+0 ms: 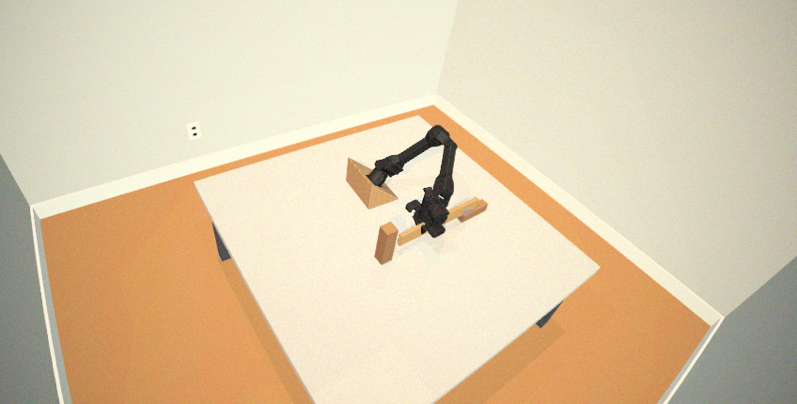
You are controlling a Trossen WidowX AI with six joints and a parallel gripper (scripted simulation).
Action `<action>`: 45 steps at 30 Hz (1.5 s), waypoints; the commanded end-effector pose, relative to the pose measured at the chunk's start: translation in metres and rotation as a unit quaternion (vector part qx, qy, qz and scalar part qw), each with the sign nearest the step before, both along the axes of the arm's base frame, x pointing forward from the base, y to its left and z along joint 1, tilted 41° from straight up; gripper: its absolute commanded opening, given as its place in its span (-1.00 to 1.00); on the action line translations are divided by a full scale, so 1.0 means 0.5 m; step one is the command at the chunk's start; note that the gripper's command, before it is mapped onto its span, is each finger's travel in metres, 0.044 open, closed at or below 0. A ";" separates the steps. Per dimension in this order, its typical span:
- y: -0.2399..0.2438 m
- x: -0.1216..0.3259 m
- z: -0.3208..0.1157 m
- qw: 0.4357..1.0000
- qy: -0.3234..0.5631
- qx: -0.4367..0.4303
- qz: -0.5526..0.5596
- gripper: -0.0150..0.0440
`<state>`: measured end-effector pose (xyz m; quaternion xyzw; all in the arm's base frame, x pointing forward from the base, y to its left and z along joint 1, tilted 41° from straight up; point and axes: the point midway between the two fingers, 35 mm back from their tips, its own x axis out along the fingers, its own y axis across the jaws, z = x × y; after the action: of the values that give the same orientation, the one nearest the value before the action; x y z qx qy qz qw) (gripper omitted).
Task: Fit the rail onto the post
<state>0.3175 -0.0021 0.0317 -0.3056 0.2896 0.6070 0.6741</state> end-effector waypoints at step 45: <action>-0.015 -0.001 0.000 1.000 -0.002 0.000 -0.003 -0.49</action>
<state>0.3153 -0.0064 0.0313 -0.3054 0.2909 0.6074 0.6732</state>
